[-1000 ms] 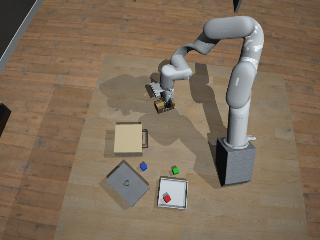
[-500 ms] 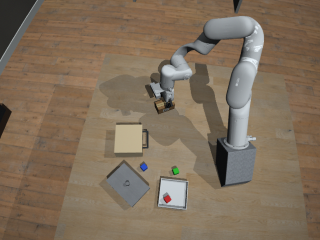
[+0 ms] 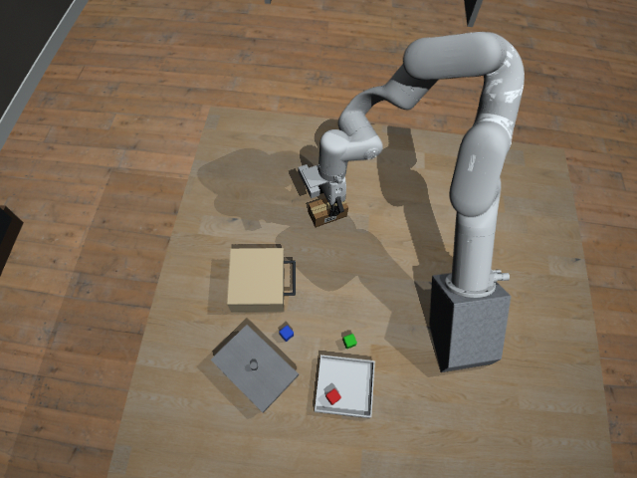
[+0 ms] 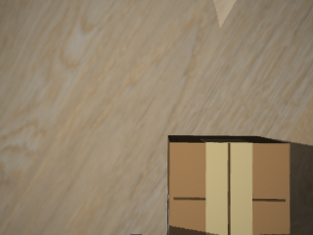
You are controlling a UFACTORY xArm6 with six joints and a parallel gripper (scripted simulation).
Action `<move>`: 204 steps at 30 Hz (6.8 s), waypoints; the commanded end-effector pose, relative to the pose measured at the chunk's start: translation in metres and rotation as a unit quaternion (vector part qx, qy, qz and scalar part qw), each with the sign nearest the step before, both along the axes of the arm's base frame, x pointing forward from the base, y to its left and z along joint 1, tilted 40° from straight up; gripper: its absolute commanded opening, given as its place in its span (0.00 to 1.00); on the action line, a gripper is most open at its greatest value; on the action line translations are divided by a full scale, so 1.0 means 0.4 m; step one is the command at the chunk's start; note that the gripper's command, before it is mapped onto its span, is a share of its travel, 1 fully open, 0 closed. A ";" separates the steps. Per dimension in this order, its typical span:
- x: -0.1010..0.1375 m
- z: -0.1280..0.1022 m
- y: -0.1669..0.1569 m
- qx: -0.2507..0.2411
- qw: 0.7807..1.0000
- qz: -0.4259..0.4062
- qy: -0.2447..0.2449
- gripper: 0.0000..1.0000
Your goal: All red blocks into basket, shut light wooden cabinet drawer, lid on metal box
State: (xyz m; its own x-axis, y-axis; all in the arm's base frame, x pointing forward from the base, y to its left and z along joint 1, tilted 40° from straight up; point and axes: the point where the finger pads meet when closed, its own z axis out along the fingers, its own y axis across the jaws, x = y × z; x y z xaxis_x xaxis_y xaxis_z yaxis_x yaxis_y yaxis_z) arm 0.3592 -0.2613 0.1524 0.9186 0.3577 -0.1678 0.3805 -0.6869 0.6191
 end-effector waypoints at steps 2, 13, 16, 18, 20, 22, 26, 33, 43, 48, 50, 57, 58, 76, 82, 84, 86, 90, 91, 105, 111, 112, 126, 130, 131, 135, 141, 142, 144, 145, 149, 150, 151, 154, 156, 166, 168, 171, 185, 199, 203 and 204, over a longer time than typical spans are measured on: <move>0.003 -0.001 -0.003 0.000 1.000 0.001 -0.001 0.90; 0.007 -0.028 -0.025 0.000 1.000 0.001 -0.001 0.90; 0.008 -0.037 -0.033 0.000 1.000 0.001 -0.001 0.90; 0.008 -0.040 -0.035 0.000 1.000 0.001 -0.001 0.90; 0.009 -0.043 -0.038 0.000 1.000 0.001 -0.001 0.90; 0.010 -0.049 -0.043 0.000 1.000 0.001 -0.001 0.90; 0.011 -0.060 -0.052 0.000 1.000 0.001 -0.001 0.90; 0.013 -0.076 -0.065 0.000 1.000 0.001 -0.001 0.90; 0.015 -0.086 -0.073 0.000 1.000 0.001 -0.001 0.90; 0.015 -0.088 -0.074 0.000 1.000 0.001 -0.001 0.90; 0.015 -0.088 -0.074 0.000 1.000 0.001 -0.001 0.90; 0.015 -0.088 -0.074 0.000 1.000 0.001 -0.001 0.90; 0.015 -0.088 -0.074 0.000 1.000 0.001 -0.001 0.90; 0.015 -0.088 -0.074 0.000 1.000 0.001 -0.001 0.62; 0.015 -0.088 -0.074 0.000 1.000 0.001 -0.001 0.62; 0.015 -0.088 -0.074 0.000 1.000 0.001 -0.001 0.62; 0.015 -0.088 -0.074 0.000 1.000 0.001 -0.001 0.62; 0.015 -0.088 -0.074 0.000 1.000 0.001 -0.001 0.62; 0.015 -0.088 -0.074 0.000 1.000 0.001 -0.001 0.62; 0.015 -0.084 -0.072 0.000 1.000 0.001 -0.001 0.62; 0.012 -0.069 -0.059 0.000 1.000 0.001 -0.001 0.62; 0.012 -0.065 -0.056 0.000 1.000 0.001 -0.001 0.62; 0.001 0.014 0.010 0.000 1.000 0.001 -0.001 0.62; -0.005 0.051 0.040 0.000 1.000 0.001 -0.001 0.62; -0.006 0.061 0.049 0.000 1.000 0.001 -0.001 0.62; -0.012 0.103 0.083 0.000 1.000 0.001 -0.001 0.62; -0.017 0.139 0.112 0.000 1.000 0.001 -0.001 0.62; -0.018 0.146 0.119 0.000 1.000 0.001 -0.001 0.62; -0.020 0.161 0.131 0.000 1.000 0.001 -0.001 0.62; -0.021 0.167 0.136 0.000 1.000 0.001 -0.001 0.62; -0.024 0.188 0.154 0.000 1.000 0.001 -0.001 0.62; -0.025 0.192 0.157 0.000 1.000 0.001 -0.001 0.62; -0.025 0.196 0.160 0.000 1.000 0.001 -0.001 0.62; -0.026 0.202 0.164 0.000 1.000 0.001 -0.001 0.62; -0.026 0.204 0.166 0.000 1.000 0.001 -0.001 0.62; -0.024 0.211 0.170 0.000 1.000 -0.003 -0.004 0.62; -0.007 0.224 0.162 0.003 0.999 -0.024 -0.021 0.62; 0.029 0.249 0.146 0.009 0.996 -0.067 -0.057 0.62; 0.303 0.396 0.002 0.055 0.875 -0.366 -0.311 0.62; 0.304 0.396 0.001 0.055 0.858 -0.393 -0.326 0.62; 0.304 0.395 0.001 0.055 0.858 -0.393 -0.326 0.62; 0.304 0.395 0.001 0.055 0.858 -0.393 -0.326 0.62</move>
State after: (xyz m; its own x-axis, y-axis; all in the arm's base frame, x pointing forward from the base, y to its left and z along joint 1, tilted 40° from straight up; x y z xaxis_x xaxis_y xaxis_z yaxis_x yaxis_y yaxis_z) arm 0.4798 -0.2612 0.3087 0.7704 -0.4361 0.4651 -0.6288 -0.6404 0.4410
